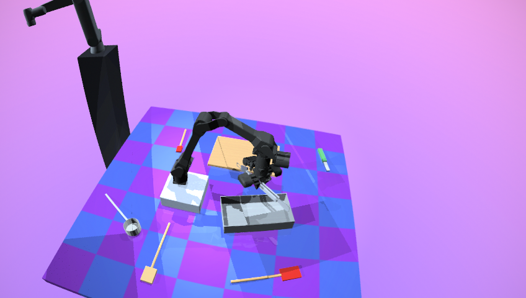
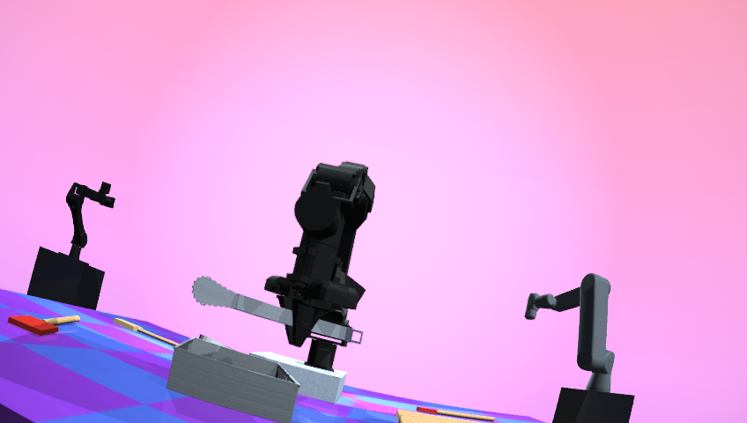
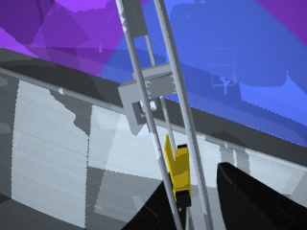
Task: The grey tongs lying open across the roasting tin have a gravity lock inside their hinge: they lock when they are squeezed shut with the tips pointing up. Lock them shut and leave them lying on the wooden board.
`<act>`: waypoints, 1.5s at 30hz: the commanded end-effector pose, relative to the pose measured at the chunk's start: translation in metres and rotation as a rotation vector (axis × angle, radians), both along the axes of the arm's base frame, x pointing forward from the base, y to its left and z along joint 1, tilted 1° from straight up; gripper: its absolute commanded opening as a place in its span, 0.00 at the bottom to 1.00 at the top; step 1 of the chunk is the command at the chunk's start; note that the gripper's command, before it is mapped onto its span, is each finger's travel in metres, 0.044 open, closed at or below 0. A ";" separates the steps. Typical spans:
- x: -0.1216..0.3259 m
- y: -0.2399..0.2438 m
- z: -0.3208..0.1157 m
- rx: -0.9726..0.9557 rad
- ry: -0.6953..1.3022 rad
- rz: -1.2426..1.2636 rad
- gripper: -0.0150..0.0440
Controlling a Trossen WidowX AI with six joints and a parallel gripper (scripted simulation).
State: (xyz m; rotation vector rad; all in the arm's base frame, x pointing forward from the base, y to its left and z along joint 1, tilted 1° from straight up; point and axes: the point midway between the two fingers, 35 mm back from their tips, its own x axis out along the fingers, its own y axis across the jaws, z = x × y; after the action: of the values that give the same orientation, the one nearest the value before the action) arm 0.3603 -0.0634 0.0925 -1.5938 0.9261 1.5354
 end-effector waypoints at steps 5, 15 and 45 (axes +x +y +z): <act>0.012 0.047 0.004 -0.007 -0.011 0.180 0.00; 0.016 0.109 0.005 -0.010 -0.011 0.409 0.00; -0.009 0.246 0.005 -0.013 -0.012 0.868 0.00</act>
State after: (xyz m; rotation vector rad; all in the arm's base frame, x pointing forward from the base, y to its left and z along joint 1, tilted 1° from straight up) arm 0.3550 0.1634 0.0945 -2.1068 0.2756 2.0368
